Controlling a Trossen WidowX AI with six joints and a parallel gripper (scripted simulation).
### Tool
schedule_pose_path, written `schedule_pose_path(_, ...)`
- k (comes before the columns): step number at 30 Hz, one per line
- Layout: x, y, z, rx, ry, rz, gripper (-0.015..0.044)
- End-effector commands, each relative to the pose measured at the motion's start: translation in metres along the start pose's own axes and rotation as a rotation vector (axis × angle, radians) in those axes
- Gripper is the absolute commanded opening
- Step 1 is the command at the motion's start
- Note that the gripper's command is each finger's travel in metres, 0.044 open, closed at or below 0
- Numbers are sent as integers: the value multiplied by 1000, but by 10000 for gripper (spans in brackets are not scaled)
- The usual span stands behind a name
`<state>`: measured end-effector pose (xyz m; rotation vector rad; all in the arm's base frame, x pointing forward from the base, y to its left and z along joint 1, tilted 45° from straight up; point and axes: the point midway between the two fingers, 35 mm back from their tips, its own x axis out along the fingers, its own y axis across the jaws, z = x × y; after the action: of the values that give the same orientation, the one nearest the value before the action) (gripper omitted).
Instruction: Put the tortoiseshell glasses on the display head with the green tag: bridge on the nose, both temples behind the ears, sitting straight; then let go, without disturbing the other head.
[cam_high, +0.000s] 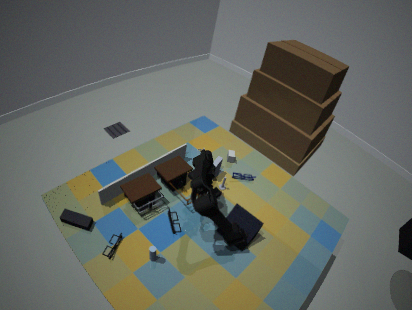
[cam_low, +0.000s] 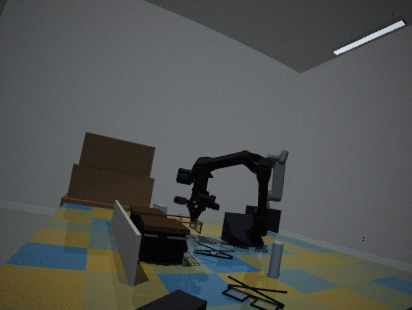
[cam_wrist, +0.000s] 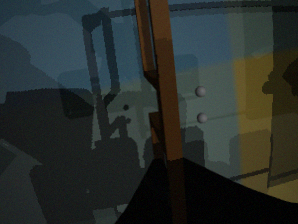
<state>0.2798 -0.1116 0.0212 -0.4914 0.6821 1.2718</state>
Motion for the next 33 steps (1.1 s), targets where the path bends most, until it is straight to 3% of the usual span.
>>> schedule_pose_path(1,2,-6,0,5,-6,3,0)
schedule_pose_path(33,3,-57,1,3,-7,1,0)
